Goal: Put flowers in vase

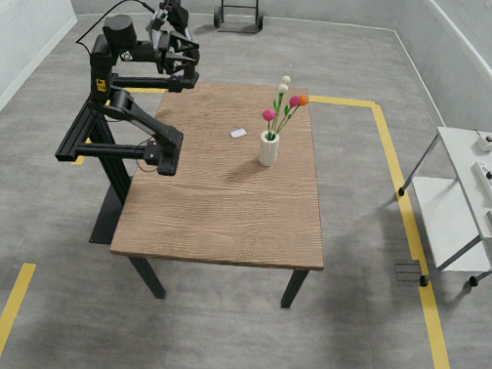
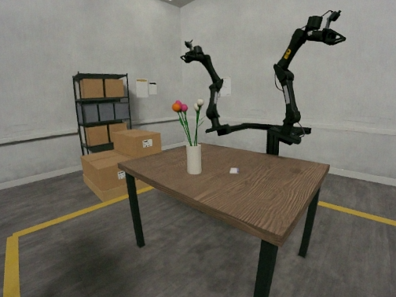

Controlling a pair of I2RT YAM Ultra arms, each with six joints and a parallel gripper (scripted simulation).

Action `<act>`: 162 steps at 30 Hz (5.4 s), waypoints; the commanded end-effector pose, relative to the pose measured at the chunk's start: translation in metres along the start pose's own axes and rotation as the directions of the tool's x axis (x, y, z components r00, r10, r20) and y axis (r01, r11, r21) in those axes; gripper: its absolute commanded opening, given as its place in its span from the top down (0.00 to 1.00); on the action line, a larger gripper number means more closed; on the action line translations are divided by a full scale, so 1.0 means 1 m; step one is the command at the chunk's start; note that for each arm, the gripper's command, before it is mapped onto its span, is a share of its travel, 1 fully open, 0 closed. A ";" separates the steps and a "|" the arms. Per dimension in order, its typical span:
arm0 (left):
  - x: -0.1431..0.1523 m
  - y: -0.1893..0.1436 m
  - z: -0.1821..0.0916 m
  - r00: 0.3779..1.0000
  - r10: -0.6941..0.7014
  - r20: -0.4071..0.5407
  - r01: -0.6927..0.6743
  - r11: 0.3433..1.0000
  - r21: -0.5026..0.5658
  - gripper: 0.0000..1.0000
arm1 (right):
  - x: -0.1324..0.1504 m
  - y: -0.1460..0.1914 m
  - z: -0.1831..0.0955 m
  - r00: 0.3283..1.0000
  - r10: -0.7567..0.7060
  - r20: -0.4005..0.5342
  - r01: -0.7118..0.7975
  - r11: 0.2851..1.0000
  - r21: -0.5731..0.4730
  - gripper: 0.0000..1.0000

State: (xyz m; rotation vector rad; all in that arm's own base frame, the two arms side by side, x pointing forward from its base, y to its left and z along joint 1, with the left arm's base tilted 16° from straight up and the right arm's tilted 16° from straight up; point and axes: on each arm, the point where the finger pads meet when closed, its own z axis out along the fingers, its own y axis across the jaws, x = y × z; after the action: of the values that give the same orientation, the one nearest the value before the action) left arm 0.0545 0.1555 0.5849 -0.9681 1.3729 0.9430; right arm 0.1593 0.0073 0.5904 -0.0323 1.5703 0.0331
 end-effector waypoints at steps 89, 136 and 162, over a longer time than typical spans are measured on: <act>0.074 0.107 0.141 1.000 0.000 0.031 0.011 0.942 -0.335 0.70 | 0.083 -0.015 0.162 1.000 0.002 0.006 -0.002 0.999 0.042 0.40; 0.174 0.127 0.199 1.000 -0.001 0.030 0.011 0.942 -0.335 0.70 | 0.191 -0.018 0.225 1.000 0.003 -0.017 -0.002 0.999 0.042 0.40; 0.174 0.127 0.199 1.000 -0.001 0.030 0.011 0.942 -0.335 0.70 | 0.191 -0.018 0.225 1.000 0.003 -0.017 -0.002 0.999 0.042 0.40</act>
State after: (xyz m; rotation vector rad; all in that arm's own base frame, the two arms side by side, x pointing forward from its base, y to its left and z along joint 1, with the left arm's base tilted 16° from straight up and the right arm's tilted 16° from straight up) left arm 0.0049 0.3846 0.3963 -1.2183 1.2410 1.1840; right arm 0.3831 -0.0012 0.4007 0.0074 1.5885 -0.0065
